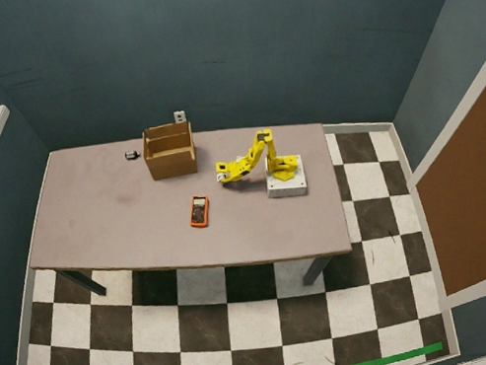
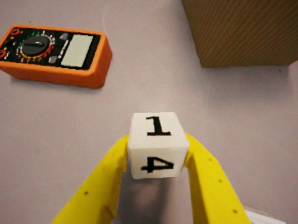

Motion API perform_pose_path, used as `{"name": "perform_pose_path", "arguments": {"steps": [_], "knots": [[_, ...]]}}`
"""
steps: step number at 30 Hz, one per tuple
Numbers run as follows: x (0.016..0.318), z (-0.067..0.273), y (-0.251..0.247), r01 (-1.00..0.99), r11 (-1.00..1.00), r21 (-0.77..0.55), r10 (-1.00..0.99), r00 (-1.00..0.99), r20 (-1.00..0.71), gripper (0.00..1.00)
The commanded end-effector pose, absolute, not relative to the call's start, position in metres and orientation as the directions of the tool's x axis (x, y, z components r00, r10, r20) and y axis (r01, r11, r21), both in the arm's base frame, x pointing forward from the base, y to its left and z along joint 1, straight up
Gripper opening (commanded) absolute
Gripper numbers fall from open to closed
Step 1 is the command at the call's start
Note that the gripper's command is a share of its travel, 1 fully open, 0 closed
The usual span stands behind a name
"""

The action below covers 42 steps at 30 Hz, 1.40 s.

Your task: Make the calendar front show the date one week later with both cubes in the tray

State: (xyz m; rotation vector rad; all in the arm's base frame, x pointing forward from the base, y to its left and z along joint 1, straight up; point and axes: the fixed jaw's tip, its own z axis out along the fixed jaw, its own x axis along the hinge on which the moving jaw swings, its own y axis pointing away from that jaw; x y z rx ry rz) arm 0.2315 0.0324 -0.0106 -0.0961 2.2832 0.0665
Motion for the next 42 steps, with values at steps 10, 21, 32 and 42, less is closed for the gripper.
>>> {"name": "perform_pose_path", "arguments": {"steps": [10, 21, 32, 42], "knots": [[0.2343, -0.0157, 0.0305, -0.08, 0.996, 0.027, -0.02, -0.531, -0.847, 0.0], [0.2314, -0.0139, 0.0297, -0.081, 0.996, 0.028, -0.009, -0.423, -0.906, 0.0], [0.2287, -0.0122, 0.0292, -0.082, 0.996, 0.028, -0.005, -0.38, -0.925, 0.0], [0.2287, -0.0122, 0.0292, -0.082, 0.996, 0.028, -0.005, -0.38, -0.925, 0.0]]}}
